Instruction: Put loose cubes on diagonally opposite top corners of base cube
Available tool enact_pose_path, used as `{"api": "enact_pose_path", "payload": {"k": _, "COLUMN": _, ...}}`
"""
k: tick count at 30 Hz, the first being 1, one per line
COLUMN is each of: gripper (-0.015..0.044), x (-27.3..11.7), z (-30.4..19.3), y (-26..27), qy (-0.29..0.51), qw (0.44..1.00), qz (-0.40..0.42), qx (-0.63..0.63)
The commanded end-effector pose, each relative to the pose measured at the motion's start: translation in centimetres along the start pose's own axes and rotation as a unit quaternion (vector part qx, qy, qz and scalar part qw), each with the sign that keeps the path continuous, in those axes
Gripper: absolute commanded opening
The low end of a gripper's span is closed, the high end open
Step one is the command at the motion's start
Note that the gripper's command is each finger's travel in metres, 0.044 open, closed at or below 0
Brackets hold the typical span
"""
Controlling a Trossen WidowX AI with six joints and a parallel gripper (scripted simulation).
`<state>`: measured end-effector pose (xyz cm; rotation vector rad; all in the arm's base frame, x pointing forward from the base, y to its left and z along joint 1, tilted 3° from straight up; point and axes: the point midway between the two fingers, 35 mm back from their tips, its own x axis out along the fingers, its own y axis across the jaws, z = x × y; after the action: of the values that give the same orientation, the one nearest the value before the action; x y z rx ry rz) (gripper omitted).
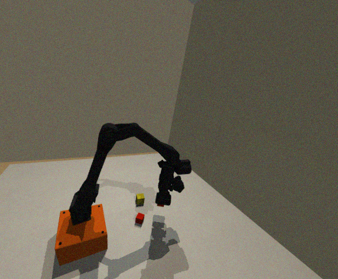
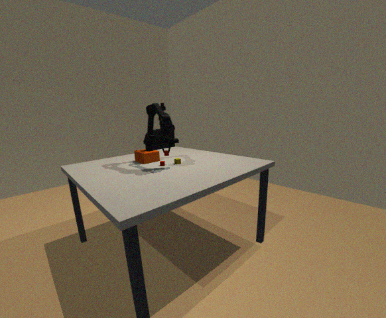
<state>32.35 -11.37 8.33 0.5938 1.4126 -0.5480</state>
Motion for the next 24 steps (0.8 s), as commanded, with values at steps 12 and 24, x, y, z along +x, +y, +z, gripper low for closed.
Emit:
{"api": "enact_pose_path", "payload": {"k": 12, "gripper": 0.0105, "x": 1.2, "z": -3.2, "y": 3.5, "qy": 0.003, "qw": 0.998, "qz": -0.002, "qx": 0.066}}
{"api": "enact_pose_path", "payload": {"k": 24, "gripper": 0.0105, "x": 1.9, "z": -6.0, "y": 5.9, "qy": 0.004, "qw": 0.993, "qz": -0.002, "qx": 0.117}}
